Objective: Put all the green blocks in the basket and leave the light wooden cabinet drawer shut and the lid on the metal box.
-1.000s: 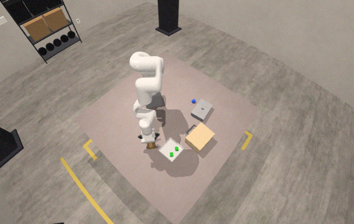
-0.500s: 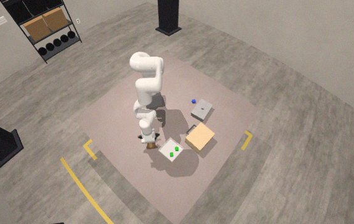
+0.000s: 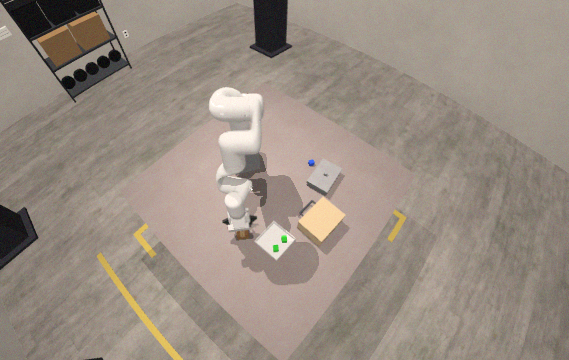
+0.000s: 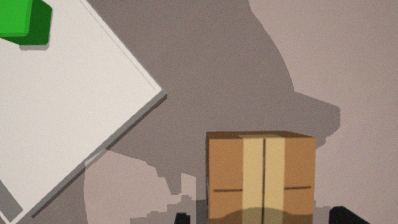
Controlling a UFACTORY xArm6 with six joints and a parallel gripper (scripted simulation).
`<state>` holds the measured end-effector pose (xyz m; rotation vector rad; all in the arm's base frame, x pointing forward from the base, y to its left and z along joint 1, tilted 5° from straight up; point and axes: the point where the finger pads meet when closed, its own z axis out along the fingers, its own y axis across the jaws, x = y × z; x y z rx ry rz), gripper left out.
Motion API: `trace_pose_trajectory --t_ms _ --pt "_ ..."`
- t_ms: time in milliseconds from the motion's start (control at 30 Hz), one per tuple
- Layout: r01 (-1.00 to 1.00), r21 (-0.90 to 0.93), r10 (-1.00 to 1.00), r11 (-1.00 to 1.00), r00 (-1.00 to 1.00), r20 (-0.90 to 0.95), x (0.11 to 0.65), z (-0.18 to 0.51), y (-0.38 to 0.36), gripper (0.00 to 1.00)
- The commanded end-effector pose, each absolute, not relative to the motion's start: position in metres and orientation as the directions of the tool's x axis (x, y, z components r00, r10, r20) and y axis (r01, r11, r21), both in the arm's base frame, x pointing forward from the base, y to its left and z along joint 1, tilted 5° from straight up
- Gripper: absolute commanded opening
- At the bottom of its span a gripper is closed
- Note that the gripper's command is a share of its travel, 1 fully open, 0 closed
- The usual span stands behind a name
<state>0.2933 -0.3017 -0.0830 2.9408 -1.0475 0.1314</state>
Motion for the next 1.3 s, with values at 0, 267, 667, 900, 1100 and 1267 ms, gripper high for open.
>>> trace_pose_trajectory --t_ms 0,267,667,900,1100,1267 --pt "-0.632 -0.013 -0.63 -0.775 0.771 0.09 0.295 -0.088 -0.303 0.9" --pt "-0.632 -0.013 -0.63 -0.775 0.771 0.09 0.296 -0.099 -0.304 0.9" --pt "-0.632 -0.013 -0.63 -0.775 0.771 0.09 0.297 -0.109 -0.304 0.9" --pt "-0.632 -0.013 -0.63 -0.775 0.771 0.09 0.297 -0.112 -0.304 0.9" --pt "-0.632 -0.013 -0.63 -0.775 0.771 0.09 0.297 -0.113 -0.304 0.9" --pt "-0.632 -0.013 -0.63 -0.775 0.771 0.09 0.297 -0.113 -0.304 0.9"
